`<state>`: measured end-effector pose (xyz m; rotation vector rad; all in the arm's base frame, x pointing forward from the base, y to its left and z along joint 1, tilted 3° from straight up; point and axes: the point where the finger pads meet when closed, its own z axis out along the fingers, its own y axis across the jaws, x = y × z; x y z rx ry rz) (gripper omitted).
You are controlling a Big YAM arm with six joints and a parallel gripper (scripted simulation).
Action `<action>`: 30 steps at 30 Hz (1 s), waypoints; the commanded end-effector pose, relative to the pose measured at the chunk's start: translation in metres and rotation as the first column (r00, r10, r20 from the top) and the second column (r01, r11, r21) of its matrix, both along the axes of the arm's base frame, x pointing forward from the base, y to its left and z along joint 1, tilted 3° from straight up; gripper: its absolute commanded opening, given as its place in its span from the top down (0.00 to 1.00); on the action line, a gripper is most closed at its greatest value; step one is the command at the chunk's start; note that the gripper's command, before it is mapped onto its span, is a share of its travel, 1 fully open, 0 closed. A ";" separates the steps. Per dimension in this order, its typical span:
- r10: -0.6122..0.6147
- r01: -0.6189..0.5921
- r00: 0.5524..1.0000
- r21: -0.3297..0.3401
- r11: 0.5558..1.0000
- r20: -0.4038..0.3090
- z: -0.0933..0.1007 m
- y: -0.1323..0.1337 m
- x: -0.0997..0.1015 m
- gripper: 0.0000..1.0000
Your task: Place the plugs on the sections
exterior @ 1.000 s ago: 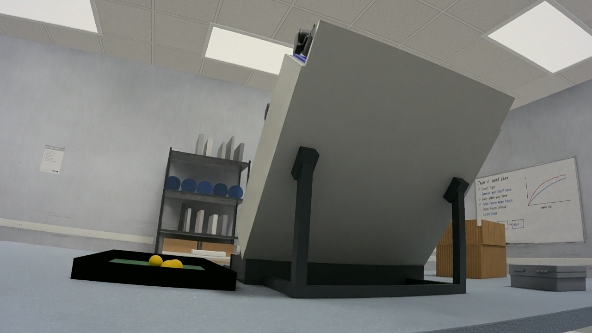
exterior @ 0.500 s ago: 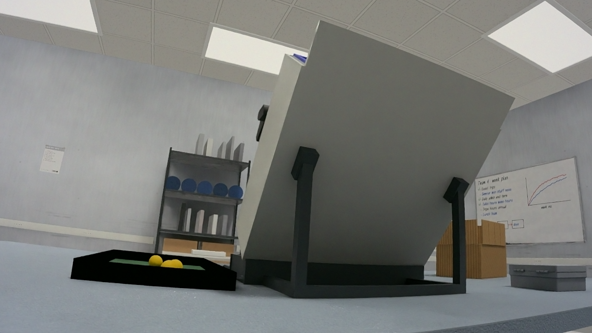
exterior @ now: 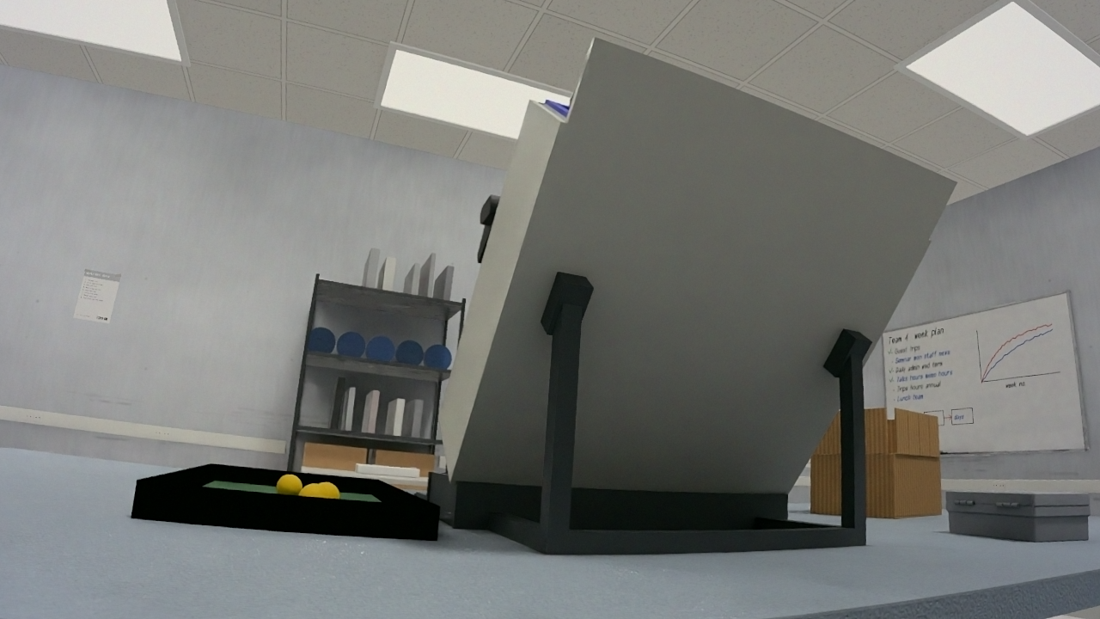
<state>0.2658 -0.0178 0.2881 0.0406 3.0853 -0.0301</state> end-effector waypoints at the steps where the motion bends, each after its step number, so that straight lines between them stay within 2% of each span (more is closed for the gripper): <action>1: 0.006 -0.006 0.999 -0.003 1.000 0.032 0.010 -0.002 0.007 0.41; 3: 0.001 -0.001 1.000 -0.002 1.000 0.017 0.005 0.000 0.002 0.41; 30: 0.001 -0.001 1.000 -0.002 1.000 0.017 0.005 0.000 0.002 0.41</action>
